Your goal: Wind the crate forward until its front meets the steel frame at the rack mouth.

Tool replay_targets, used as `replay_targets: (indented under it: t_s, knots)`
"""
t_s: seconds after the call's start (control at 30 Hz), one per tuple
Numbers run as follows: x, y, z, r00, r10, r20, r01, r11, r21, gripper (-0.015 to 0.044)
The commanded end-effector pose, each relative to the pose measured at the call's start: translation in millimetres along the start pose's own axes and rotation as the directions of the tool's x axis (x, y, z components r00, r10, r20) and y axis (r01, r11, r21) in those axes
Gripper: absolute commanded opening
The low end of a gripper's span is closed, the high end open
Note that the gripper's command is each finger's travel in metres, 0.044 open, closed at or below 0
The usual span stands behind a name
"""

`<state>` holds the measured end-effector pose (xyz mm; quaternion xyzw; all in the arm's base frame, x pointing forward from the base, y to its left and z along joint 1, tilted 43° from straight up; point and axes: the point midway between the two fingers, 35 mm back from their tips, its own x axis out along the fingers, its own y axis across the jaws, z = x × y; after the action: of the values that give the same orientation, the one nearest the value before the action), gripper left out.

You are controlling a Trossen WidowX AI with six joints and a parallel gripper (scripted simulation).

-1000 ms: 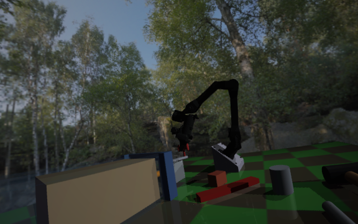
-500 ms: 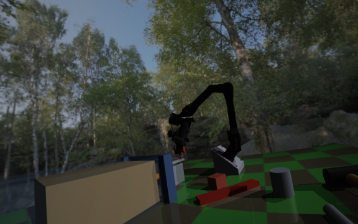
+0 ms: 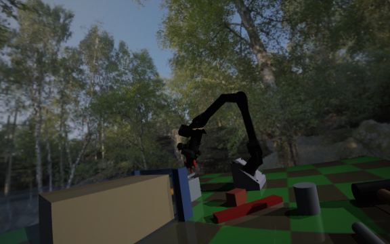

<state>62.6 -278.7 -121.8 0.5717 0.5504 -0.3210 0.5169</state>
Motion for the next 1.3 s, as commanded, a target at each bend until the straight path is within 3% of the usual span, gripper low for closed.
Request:
replay_targets:
  t_s: [0.0, 1.27]
  knots:
    - [7.1, 2.6, 15.8, 1.000, 0.002, 0.023, -0.002, 1.000, -0.009, 0.0000]
    - [25.9, 27.2, 60.6, 1.000, 0.004, 0.026, -0.004, 1.000, -0.011, 0.0000]
